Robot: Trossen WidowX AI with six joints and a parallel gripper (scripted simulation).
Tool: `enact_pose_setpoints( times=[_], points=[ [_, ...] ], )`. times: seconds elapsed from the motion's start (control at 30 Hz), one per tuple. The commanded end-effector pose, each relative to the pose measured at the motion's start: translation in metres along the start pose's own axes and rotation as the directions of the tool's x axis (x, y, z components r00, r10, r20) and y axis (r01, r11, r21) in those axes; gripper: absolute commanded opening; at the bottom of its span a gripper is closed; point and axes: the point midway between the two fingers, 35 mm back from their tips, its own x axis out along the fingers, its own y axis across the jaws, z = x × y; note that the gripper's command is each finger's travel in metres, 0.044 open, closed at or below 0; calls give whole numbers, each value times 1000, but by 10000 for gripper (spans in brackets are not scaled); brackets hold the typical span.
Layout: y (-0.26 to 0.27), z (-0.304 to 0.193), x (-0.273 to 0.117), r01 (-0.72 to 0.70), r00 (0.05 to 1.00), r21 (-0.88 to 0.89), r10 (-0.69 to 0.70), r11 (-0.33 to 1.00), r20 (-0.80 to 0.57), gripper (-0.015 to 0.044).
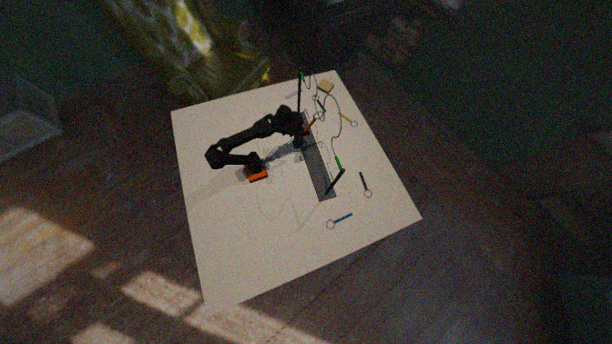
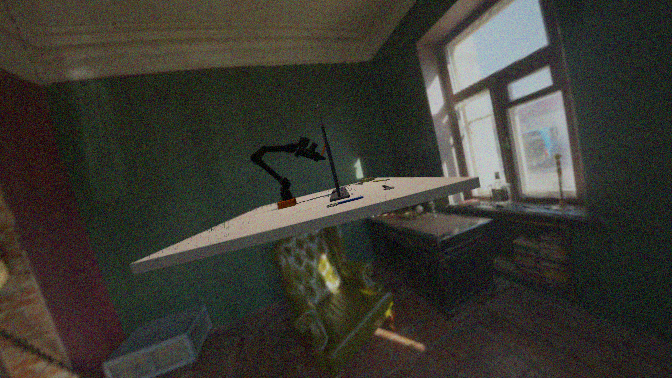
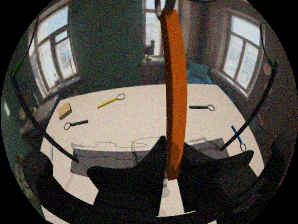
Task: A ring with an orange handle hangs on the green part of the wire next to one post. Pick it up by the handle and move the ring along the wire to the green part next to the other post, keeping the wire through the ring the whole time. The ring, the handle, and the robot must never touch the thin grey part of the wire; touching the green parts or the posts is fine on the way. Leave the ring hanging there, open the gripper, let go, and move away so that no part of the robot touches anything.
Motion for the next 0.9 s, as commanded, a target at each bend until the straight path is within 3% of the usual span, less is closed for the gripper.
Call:
enact_pose_setpoints(
  times=[0.0,0.87],
  points=[
    [4,2,-1,-1,1000,17,1,1000,3,-150],
    [52,5,-9,-101,995,192,104,976,-6,-150]
  ],
)
